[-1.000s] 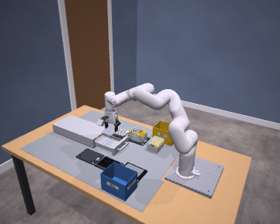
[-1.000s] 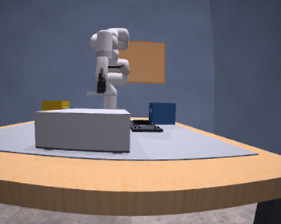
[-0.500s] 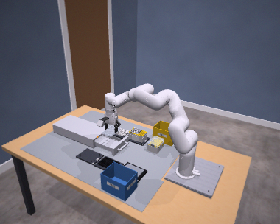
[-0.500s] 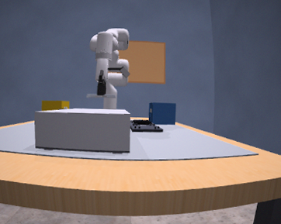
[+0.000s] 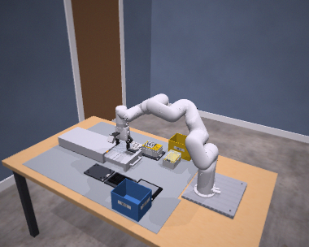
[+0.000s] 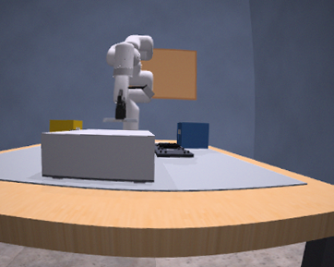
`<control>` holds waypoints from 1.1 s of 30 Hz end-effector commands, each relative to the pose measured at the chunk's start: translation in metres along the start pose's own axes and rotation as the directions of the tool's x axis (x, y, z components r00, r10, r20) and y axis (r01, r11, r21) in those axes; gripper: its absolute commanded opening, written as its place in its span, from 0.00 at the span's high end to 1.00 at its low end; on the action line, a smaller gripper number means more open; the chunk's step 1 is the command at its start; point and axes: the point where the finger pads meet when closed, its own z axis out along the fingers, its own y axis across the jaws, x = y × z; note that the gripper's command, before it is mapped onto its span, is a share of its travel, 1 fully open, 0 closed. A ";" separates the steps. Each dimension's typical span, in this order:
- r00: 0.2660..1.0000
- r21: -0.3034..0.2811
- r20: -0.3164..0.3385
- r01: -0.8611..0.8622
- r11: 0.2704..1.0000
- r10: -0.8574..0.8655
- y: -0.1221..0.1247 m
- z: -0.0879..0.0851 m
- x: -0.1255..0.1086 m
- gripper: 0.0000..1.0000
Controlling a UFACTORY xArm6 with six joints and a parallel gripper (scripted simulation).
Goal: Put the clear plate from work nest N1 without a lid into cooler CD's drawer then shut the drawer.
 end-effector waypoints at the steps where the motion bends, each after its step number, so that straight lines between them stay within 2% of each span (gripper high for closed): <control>1: 1.000 -0.005 0.000 0.000 1.000 0.000 0.002 0.006 0.000 1.00; 33: 1.000 -0.005 0.000 0.000 1.000 0.000 0.002 0.053 0.001 1.00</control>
